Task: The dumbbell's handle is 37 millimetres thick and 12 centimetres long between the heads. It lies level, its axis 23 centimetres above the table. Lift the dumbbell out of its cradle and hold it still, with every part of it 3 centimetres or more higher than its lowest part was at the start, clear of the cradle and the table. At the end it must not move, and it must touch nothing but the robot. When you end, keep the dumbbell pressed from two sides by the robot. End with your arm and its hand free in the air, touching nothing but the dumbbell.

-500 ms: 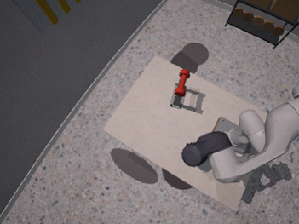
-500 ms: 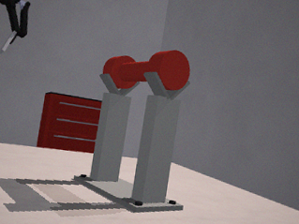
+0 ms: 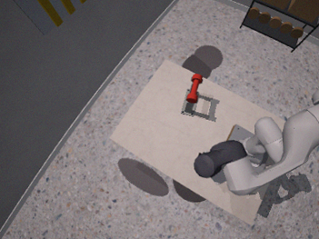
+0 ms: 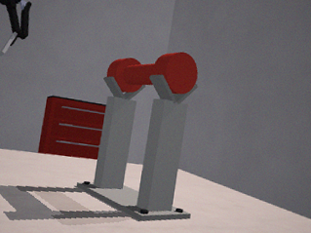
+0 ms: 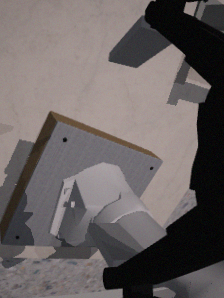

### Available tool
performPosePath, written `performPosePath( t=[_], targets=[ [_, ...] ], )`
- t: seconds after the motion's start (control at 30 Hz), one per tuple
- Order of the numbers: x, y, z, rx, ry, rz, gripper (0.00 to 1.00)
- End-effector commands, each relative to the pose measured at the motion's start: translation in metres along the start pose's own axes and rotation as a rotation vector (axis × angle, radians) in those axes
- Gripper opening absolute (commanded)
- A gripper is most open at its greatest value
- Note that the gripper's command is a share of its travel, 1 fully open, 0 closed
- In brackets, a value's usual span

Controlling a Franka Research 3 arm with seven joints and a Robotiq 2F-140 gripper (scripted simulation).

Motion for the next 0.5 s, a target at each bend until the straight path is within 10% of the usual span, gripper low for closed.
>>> performPosePath(
  t=[0.0,0.17,0.47],
  targets=[
    [0.000,0.000,0.000,0.000,0.000,0.000,1.00],
    [0.003,0.007,0.006,0.002,0.004,0.019,1.00],
    [0.028,0.071,0.074,0.018,0.033,0.190,1.00]
  ],
)
Point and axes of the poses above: the point where the finger pads meet when closed, its own y axis back along the fingers, its own x axis across the jaws, z = x × y, the point moved 1 cm from there along y, back along the fingers, and after that the axes turned 12 degrees about y, right-handed, at the moved point
